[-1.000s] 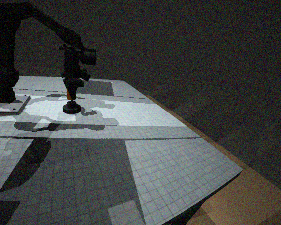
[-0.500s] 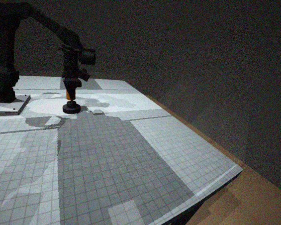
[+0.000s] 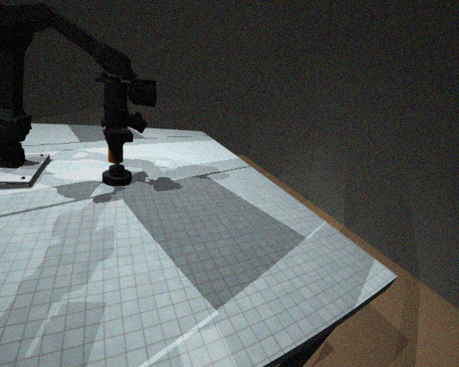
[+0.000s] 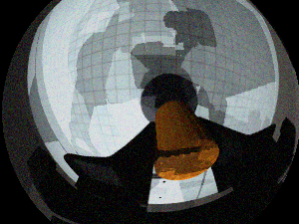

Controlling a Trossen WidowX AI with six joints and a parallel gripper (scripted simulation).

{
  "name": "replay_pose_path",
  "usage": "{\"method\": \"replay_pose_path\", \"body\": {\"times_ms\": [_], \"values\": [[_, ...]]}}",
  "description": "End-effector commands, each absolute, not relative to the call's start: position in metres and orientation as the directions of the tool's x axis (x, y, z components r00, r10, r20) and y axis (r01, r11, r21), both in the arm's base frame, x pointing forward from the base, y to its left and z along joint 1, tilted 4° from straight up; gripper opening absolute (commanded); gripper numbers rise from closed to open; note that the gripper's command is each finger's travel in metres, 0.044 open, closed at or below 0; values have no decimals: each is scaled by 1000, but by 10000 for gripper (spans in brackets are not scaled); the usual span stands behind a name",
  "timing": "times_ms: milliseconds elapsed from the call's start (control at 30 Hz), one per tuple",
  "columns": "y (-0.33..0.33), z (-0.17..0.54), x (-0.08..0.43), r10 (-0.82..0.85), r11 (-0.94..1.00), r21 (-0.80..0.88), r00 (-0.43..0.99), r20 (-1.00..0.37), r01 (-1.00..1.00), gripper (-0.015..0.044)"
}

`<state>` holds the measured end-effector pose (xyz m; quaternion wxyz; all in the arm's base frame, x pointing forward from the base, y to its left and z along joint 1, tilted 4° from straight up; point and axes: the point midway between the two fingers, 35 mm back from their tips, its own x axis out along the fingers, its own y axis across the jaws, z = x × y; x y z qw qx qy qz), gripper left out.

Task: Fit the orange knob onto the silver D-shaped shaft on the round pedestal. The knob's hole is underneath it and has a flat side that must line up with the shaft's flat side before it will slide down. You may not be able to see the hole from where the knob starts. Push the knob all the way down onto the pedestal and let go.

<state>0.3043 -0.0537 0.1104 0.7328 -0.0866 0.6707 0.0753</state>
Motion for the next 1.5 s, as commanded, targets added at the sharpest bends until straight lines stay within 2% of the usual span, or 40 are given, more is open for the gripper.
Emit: {"method": "replay_pose_path", "body": {"times_ms": [0, 167, 1467], "values": [[-54, 114, 307, -7, 984, -24, 97, -995, -176, 0], [-55, 116, 310, -7, 1000, -9, 98, -995, -22, 0], [-54, 109, 305, -7, 1000, -9, 97, -995, -22, 0]]}}
